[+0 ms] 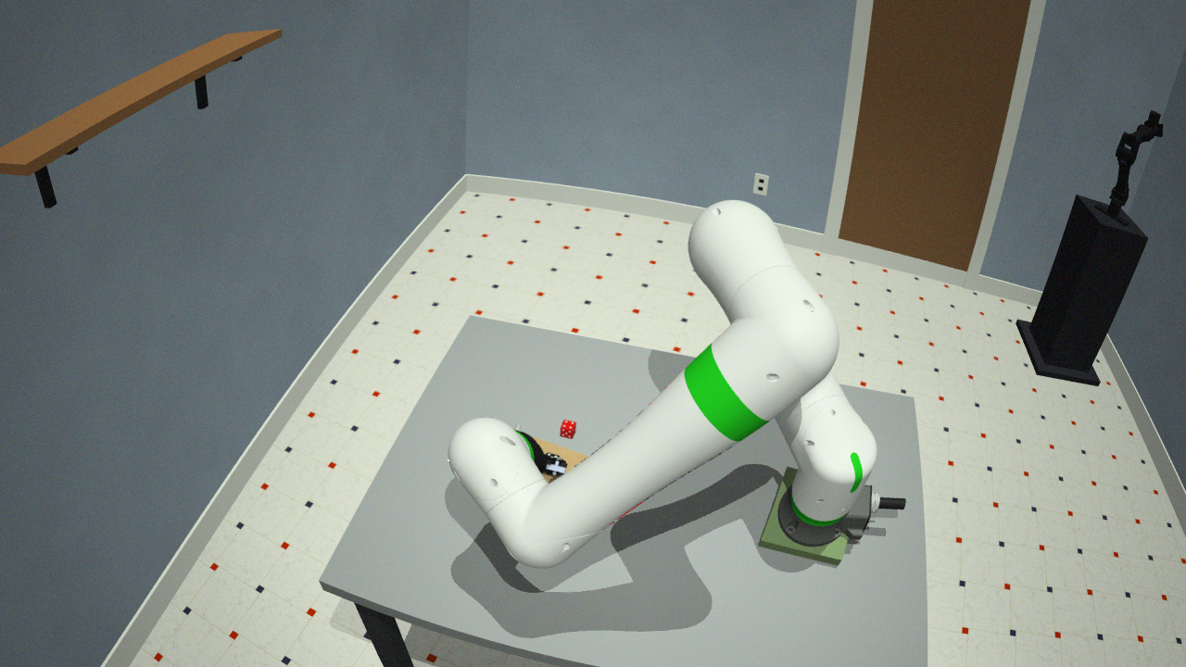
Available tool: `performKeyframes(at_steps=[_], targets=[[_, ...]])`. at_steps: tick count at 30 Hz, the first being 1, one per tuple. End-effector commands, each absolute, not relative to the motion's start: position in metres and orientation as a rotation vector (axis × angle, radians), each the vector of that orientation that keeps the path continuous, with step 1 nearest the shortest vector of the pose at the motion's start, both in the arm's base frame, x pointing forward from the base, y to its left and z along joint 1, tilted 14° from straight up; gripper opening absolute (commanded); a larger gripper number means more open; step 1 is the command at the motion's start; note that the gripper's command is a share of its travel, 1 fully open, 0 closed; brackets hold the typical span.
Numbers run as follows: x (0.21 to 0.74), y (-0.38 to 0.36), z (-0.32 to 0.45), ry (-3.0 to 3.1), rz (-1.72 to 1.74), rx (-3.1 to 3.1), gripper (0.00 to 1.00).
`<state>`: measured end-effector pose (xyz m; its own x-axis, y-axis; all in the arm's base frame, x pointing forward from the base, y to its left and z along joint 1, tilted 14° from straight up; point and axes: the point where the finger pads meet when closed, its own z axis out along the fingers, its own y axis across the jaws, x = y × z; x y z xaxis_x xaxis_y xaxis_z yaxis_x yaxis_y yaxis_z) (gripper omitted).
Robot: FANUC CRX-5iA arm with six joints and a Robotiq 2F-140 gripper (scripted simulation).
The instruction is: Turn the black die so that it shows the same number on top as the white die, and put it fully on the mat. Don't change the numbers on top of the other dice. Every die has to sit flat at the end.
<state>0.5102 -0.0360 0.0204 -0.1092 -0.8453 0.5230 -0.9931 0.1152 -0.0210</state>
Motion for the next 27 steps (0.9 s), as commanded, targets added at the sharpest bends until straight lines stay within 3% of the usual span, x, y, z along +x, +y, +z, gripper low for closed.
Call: performKeyframes(at_steps=[1,27], targets=[[0.510,-0.038,0.029,-2.018,0.528,1.787,0.13],[0.508,-0.049,0.077,-2.018,0.528,1.787,0.13]])
